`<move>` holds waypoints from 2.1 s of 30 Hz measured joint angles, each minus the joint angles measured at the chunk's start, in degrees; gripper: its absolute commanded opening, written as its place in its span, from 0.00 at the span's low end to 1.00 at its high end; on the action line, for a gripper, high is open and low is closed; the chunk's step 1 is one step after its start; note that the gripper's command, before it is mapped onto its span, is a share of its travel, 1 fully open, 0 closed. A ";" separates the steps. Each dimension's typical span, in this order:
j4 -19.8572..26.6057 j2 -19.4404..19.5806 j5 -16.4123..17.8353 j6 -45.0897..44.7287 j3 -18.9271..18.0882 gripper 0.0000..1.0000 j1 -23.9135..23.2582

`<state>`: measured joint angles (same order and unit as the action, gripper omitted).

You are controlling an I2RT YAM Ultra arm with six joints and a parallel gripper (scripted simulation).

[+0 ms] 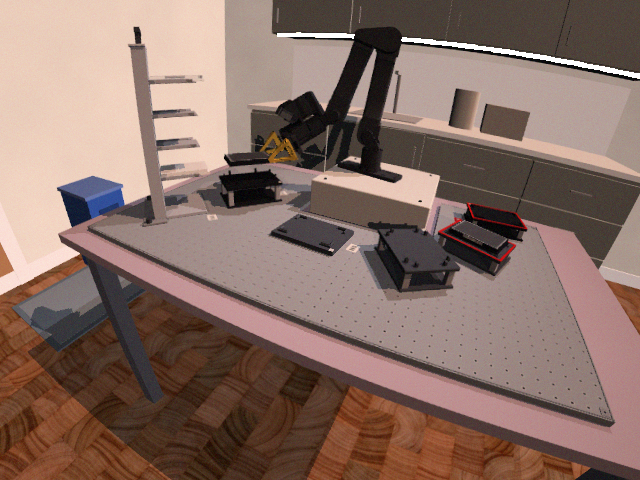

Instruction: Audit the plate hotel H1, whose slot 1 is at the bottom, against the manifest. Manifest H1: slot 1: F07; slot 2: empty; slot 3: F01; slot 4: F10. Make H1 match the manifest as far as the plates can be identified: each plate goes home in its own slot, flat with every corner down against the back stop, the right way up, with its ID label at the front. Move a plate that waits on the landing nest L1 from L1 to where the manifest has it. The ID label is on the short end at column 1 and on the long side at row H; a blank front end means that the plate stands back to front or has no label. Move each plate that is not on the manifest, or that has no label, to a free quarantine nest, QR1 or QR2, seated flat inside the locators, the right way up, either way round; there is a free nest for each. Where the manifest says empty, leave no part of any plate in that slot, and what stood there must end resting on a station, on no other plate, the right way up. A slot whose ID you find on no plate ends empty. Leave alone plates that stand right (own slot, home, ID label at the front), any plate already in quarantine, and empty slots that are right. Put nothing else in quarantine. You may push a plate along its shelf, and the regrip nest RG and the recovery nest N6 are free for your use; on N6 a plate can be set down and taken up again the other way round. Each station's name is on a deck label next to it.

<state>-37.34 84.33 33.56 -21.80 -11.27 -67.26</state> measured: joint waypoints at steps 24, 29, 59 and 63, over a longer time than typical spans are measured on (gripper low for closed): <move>10.58 -7.80 0.00 -0.02 -2.19 0.86 -0.07; 12.85 -9.55 0.00 -0.04 -2.75 0.86 -0.07; 24.46 -16.87 0.00 -0.09 -6.58 0.86 -0.13; 26.05 -17.88 0.00 -0.11 -7.26 0.86 -0.15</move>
<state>-11.29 66.46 33.56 -21.91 -18.52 -67.42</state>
